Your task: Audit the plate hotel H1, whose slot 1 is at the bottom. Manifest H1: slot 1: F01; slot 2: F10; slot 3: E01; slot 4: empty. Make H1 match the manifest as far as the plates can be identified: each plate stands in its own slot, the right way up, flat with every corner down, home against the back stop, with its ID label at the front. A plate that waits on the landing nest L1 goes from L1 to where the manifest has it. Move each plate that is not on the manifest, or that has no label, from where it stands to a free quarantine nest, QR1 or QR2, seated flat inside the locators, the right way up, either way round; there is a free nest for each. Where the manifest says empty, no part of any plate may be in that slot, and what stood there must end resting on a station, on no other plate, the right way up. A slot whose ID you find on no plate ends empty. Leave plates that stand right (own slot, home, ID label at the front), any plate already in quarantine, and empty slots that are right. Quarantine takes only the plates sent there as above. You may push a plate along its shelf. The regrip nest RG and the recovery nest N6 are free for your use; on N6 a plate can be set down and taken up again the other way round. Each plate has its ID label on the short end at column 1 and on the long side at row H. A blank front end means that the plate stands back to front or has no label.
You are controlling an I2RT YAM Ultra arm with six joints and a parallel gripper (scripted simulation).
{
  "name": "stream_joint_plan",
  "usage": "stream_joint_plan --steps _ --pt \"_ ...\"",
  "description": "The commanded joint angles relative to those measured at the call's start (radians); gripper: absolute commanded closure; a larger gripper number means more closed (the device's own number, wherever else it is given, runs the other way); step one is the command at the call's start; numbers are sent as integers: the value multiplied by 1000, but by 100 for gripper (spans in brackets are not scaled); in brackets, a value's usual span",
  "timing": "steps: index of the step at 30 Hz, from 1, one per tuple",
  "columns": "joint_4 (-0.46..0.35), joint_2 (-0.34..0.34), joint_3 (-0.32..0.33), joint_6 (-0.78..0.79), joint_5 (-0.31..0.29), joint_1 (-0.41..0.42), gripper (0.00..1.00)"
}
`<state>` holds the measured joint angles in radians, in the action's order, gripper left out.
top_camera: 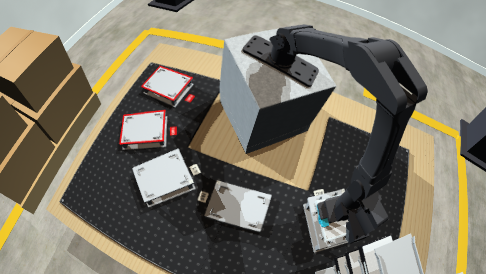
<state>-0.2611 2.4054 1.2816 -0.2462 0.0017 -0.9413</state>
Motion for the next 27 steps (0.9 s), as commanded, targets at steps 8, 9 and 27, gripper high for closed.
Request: stream_joint_plan --steps 8,9,27 --pt "-23 -47 -8 1 1 0 14" --pt "-25 -50 -9 1 1 0 14" --pt "-62 -102 -24 0 1 0 14"
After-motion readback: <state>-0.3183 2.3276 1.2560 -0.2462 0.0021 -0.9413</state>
